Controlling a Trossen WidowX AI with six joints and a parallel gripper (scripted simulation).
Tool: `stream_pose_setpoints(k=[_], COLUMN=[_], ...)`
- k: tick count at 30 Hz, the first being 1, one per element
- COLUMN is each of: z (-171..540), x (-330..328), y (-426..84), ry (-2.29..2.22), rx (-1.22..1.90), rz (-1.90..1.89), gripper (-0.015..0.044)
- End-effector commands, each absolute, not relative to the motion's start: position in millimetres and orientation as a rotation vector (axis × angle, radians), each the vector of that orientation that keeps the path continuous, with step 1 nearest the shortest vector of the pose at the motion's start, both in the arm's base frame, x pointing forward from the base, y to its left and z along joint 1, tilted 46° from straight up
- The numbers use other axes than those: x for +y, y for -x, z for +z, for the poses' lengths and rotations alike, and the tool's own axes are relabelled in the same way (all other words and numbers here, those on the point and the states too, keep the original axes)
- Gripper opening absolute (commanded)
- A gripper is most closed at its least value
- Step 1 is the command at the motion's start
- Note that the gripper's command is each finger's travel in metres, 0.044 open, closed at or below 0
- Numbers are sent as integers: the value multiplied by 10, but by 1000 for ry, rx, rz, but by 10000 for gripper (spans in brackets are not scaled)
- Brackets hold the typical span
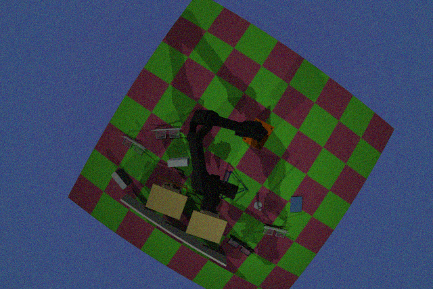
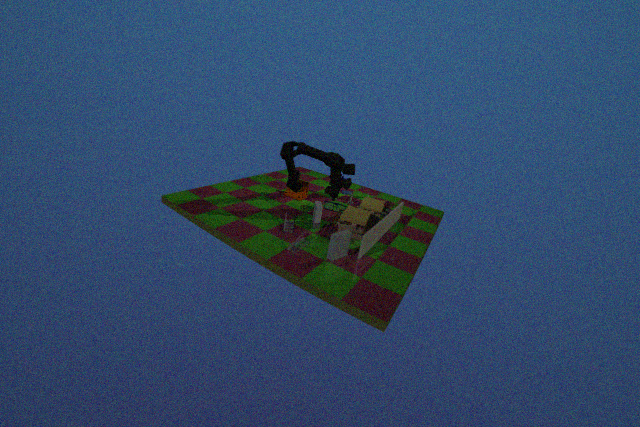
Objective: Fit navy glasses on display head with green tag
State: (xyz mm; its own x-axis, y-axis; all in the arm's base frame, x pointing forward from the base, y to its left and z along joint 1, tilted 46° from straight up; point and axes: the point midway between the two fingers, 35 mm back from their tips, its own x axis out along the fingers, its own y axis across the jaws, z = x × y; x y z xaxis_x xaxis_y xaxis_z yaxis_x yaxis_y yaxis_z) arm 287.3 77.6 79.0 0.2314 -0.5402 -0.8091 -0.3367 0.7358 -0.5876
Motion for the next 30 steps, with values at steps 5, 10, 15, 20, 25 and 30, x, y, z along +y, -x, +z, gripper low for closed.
stream_pose_setpoints(k=[5, 10, 15, 20, 25, 30], z=[464, 481, 481, 476, 434, 381], x=[948, 928, 928, 923, 879, 822], y=[-2423, -2419, -2419, -2422, -2442, -2465], ry=[958, 958, 958, 958, 958, 958], rx=[1427, 1427, 1427, 1427, 1427, 1427], rz=[-273, -274, -274, -273, -273, -272], gripper=[200, 148, 120, 120, 120, 120])
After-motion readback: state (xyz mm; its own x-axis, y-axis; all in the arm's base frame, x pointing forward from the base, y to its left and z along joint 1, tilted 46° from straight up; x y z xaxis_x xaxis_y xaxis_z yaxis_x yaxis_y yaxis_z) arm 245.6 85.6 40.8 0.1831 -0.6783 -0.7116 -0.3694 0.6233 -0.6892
